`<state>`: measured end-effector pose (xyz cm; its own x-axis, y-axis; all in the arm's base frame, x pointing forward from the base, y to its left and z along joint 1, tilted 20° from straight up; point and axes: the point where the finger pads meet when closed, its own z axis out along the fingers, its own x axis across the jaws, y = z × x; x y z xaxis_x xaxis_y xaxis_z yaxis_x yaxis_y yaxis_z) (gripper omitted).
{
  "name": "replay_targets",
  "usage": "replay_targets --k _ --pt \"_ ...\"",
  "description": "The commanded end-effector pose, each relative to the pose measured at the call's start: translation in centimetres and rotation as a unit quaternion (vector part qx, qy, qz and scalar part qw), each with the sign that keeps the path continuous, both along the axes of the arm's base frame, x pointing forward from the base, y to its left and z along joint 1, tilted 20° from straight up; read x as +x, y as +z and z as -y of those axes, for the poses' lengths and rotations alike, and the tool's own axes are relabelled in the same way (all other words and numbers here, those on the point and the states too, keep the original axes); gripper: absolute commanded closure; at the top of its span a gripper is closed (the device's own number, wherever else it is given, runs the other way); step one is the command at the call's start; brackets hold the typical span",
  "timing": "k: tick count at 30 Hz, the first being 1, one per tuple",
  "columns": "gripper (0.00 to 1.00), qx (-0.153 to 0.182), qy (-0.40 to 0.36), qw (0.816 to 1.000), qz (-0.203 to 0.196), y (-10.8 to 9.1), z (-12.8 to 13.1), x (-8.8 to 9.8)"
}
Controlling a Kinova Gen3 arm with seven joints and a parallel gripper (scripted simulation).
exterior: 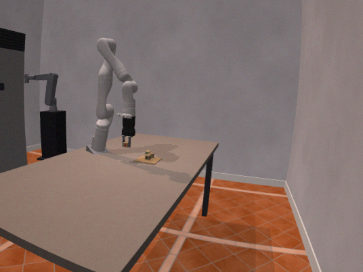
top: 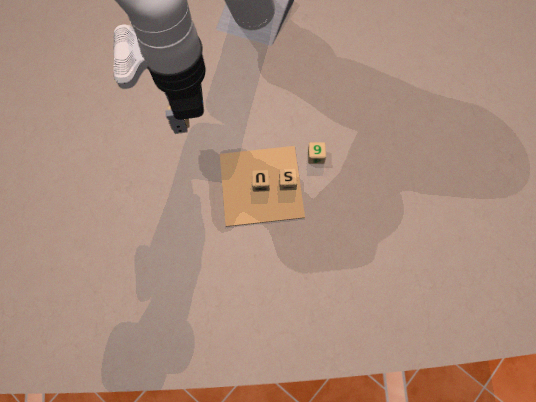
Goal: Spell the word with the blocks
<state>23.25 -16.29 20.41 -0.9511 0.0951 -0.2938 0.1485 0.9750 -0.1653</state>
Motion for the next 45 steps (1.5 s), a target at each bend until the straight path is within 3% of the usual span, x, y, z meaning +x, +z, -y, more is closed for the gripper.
replay_targets --k 1,12,27,37,39,45 --pt "0.43 -0.001 0.004 1.0 0.0 0.0 0.0 0.1" --pt "0.43 -0.01 0.039 0.999 -0.007 0.2 0.0 0.5" --pt "0.43 -0.041 0.153 0.987 -0.031 0.6 -0.2 1.7" --pt "0.43 -0.078 0.289 0.952 -0.058 1.0 -0.6 3.2" --pt "0.43 -0.078 0.289 0.952 -0.058 1.0 -0.6 3.2" --pt "0.43 -0.105 0.385 0.914 -0.077 1.2 -1.0 4.2"
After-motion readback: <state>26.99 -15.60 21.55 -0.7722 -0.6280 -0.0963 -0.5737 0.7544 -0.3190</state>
